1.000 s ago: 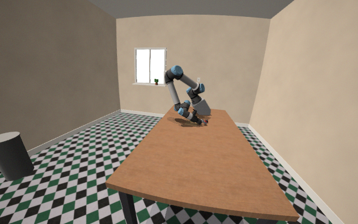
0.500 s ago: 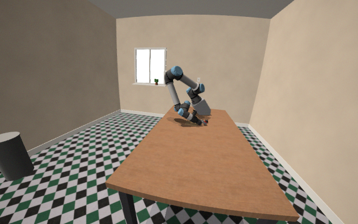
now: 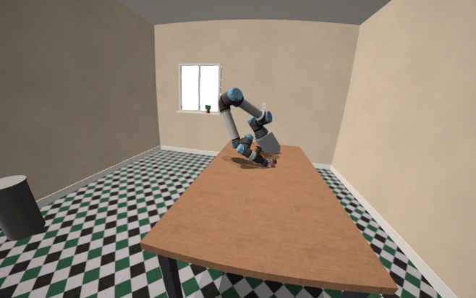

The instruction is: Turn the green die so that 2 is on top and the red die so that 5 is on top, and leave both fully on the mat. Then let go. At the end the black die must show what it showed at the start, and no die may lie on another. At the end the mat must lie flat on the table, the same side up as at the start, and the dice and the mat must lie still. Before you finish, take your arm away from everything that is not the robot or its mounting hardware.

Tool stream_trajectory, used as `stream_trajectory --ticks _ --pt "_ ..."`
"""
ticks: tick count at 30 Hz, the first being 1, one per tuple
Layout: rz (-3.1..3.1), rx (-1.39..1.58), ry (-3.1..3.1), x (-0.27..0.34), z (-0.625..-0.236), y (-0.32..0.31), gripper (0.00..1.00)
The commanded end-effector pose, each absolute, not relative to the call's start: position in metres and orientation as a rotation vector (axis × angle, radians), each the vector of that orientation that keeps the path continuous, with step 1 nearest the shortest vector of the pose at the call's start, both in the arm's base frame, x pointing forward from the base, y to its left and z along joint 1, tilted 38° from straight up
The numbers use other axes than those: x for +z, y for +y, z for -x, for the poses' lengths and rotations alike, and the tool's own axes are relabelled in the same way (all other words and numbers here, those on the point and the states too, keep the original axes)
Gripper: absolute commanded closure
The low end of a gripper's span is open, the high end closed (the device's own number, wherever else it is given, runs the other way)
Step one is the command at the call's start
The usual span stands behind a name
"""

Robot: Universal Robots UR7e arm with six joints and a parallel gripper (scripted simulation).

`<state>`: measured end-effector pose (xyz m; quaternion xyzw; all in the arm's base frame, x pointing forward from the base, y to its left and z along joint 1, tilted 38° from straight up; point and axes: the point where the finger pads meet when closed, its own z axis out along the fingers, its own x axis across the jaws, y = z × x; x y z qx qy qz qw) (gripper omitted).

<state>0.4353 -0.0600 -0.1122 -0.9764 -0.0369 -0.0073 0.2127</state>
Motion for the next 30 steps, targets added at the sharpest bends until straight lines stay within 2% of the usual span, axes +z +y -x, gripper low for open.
stream_trajectory --ticks 1,17,18,20,21,25,26,28,29,30 --pt "2.711 -0.021 -0.103 -0.1119 -0.4355 -0.0598 0.43" --pt "2.711 -0.021 -0.103 -0.1119 -0.4355 -0.0598 0.43" --pt "2.711 -0.021 -0.103 -0.1119 -0.4355 -0.0598 0.37" --pt "2.711 -0.021 -0.103 -0.1119 -0.4355 -0.0598 0.37" --pt "2.711 -0.021 -0.103 -0.1119 -0.4355 -0.0598 0.31" --pt "2.711 -0.021 -0.103 -0.1119 -0.4355 -0.0598 0.31" --pt "2.711 -0.021 -0.103 -0.1119 -0.4355 -0.0598 0.25" --pt "2.711 -0.021 -0.103 -0.1119 -0.4355 -0.0598 0.25" --pt "2.711 -0.021 -0.103 -0.1119 -0.4355 -0.0598 0.19" --pt "2.711 -0.021 -0.103 -0.1119 -0.4355 -0.0598 0.19"
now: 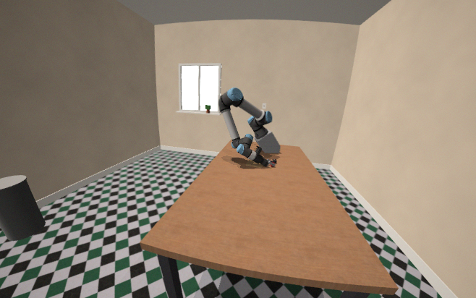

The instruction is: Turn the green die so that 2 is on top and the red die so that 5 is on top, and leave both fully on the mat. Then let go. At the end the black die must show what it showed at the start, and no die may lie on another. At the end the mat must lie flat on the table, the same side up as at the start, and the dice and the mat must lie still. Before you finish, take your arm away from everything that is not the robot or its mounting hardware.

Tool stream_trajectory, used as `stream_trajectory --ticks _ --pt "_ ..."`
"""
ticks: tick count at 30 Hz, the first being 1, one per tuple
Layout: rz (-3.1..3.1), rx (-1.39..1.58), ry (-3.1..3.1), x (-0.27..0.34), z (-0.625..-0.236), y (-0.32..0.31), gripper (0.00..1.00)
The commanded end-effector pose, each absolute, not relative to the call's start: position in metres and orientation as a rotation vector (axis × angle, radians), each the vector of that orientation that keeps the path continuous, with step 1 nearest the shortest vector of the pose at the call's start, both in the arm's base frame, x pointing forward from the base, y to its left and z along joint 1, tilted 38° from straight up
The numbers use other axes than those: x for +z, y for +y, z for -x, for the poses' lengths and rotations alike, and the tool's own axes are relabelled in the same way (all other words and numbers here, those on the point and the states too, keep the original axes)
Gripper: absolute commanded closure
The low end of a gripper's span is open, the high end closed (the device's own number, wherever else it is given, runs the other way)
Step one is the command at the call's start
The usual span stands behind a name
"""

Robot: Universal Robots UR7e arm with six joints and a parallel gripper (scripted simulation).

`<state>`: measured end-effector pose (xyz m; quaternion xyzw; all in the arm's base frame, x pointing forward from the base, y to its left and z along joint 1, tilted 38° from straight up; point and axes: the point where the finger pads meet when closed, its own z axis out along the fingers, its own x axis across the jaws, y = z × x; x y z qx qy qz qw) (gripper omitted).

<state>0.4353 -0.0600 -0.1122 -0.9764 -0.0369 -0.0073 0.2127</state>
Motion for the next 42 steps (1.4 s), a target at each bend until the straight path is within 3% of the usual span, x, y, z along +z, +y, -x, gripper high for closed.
stream_trajectory --ticks 1,2,42 --pt "2.711 -0.021 -0.103 -0.1119 -0.4355 -0.0598 0.19" --pt "2.711 -0.021 -0.103 -0.1119 -0.4355 -0.0598 0.13" --pt "2.711 -0.021 -0.103 -0.1119 -0.4355 -0.0598 0.13"
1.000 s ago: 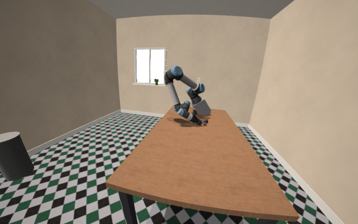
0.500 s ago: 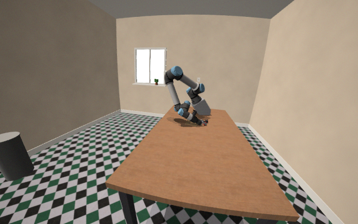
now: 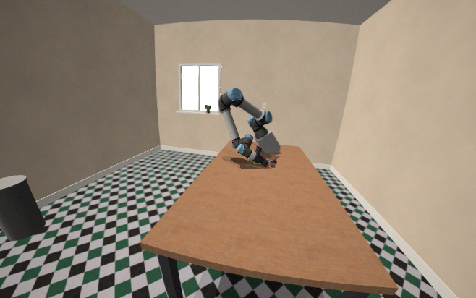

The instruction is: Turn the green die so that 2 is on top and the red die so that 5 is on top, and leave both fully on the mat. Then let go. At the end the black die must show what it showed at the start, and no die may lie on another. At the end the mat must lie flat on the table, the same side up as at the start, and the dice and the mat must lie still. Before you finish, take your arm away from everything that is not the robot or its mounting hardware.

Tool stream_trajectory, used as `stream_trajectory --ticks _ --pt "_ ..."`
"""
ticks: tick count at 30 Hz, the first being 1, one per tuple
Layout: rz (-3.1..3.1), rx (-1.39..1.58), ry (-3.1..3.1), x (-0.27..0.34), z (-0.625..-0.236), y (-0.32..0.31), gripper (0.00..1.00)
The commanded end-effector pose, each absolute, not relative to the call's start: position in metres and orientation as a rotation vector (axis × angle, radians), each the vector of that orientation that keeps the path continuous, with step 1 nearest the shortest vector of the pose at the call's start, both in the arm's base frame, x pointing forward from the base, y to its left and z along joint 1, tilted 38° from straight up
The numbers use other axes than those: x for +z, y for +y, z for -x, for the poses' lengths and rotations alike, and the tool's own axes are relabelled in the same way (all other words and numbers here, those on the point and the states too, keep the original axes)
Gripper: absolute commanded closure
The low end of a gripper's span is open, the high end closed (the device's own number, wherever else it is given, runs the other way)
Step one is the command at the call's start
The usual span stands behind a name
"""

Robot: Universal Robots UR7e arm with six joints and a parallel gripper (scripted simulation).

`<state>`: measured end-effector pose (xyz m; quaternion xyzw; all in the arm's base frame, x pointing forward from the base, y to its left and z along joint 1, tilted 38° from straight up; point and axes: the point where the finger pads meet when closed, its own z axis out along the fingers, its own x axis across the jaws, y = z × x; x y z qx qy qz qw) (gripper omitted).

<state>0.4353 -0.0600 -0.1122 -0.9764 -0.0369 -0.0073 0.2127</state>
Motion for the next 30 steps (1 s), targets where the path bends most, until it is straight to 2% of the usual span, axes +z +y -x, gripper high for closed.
stream_trajectory --ticks 1,30 --pt "2.711 -0.021 -0.103 -0.112 -0.435 -0.060 0.13" --pt "2.711 -0.021 -0.103 -0.066 -0.436 -0.081 0.13"
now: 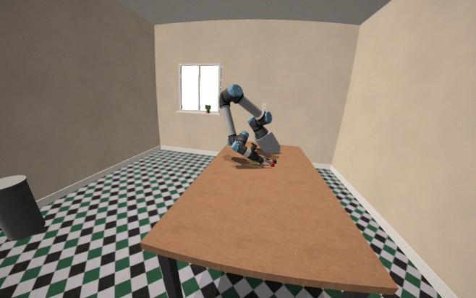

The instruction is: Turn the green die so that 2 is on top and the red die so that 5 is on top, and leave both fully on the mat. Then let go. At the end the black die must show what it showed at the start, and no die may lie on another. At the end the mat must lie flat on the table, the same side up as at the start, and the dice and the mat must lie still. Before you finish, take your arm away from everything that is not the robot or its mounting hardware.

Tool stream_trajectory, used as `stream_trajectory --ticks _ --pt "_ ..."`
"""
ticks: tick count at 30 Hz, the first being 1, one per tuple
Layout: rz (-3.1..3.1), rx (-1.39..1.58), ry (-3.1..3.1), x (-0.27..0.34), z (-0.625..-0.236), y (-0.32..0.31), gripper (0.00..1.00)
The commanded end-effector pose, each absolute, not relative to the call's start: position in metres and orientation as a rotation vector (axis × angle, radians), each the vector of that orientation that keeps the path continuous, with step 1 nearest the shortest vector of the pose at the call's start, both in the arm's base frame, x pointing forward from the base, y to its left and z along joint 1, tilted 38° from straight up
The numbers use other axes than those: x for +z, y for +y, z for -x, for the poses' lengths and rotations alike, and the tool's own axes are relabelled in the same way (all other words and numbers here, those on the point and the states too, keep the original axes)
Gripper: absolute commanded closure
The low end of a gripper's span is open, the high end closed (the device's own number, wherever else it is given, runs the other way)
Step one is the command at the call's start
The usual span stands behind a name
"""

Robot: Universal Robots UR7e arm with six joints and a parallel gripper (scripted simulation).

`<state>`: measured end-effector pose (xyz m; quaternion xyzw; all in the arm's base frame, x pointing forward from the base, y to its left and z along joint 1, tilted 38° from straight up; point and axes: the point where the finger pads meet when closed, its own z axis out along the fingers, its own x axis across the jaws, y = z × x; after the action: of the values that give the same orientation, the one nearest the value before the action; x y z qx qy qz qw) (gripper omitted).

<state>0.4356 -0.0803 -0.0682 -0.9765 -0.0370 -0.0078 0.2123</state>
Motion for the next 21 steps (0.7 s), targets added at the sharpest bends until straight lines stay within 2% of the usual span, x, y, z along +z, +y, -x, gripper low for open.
stream_trajectory --ticks 1,21 --pt "2.711 -0.021 -0.103 -0.066 -0.436 -0.081 0.13" --pt "2.711 -0.021 -0.103 -0.022 -0.432 -0.047 0.13"
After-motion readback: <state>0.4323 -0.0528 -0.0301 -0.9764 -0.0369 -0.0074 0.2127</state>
